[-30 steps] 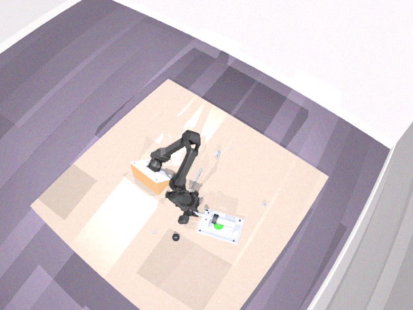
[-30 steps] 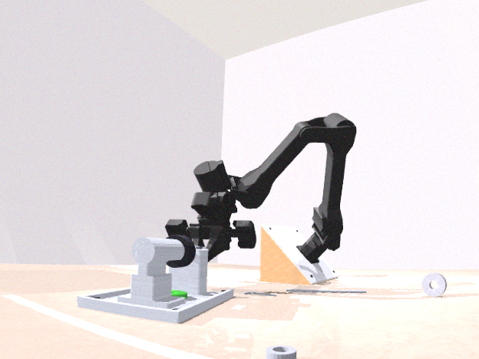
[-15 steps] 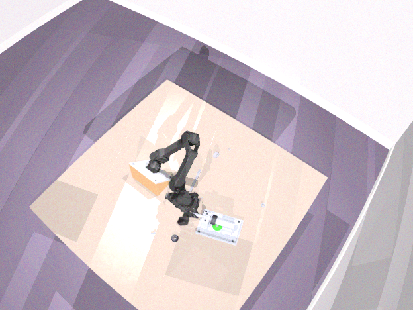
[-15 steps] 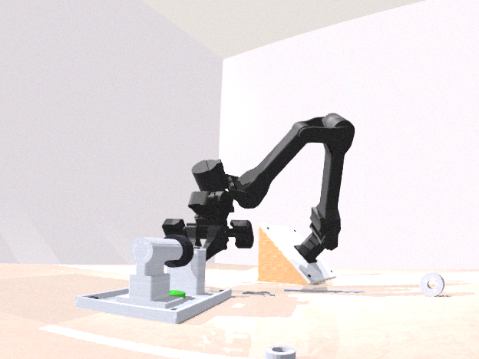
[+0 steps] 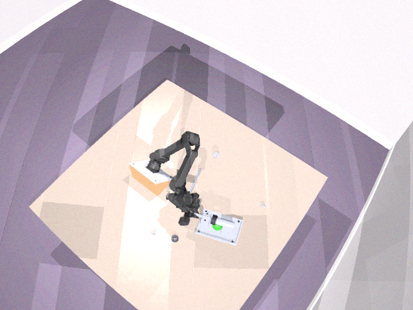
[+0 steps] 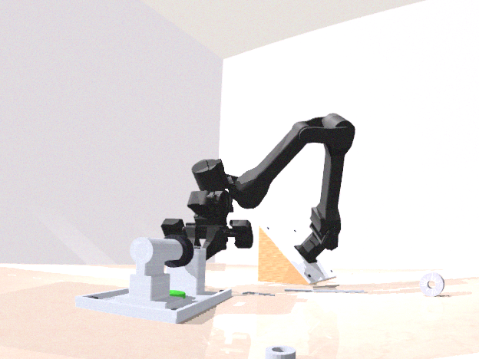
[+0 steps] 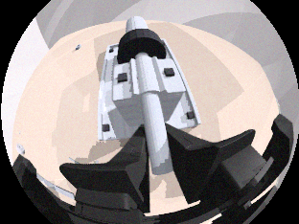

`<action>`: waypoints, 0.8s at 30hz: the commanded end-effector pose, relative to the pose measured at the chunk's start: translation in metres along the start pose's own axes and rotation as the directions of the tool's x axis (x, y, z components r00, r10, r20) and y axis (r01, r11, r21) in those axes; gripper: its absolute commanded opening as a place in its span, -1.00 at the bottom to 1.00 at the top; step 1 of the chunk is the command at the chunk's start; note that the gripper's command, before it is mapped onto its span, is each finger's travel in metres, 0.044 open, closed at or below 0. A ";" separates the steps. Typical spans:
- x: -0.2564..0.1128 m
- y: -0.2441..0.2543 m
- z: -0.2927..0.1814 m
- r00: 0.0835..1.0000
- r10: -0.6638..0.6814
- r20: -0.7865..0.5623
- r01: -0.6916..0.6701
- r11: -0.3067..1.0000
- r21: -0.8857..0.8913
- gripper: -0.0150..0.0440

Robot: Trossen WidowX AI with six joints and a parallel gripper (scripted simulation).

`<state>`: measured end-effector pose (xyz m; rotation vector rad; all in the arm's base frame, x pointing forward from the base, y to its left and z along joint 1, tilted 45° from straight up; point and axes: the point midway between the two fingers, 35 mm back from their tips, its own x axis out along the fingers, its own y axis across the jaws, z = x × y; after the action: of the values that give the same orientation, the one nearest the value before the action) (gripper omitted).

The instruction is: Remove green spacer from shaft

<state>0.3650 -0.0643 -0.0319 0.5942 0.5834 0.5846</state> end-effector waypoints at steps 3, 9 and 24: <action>0.002 0.000 0.003 1.000 0.006 0.003 -0.006 1.000 -0.001 -0.49; 0.003 0.000 0.004 1.000 0.006 0.003 -0.006 1.000 -0.001 -0.49; 0.006 0.001 0.007 1.000 0.006 0.003 -0.006 1.000 -0.001 -0.49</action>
<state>0.3718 -0.0627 -0.0300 0.5943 0.5832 0.5845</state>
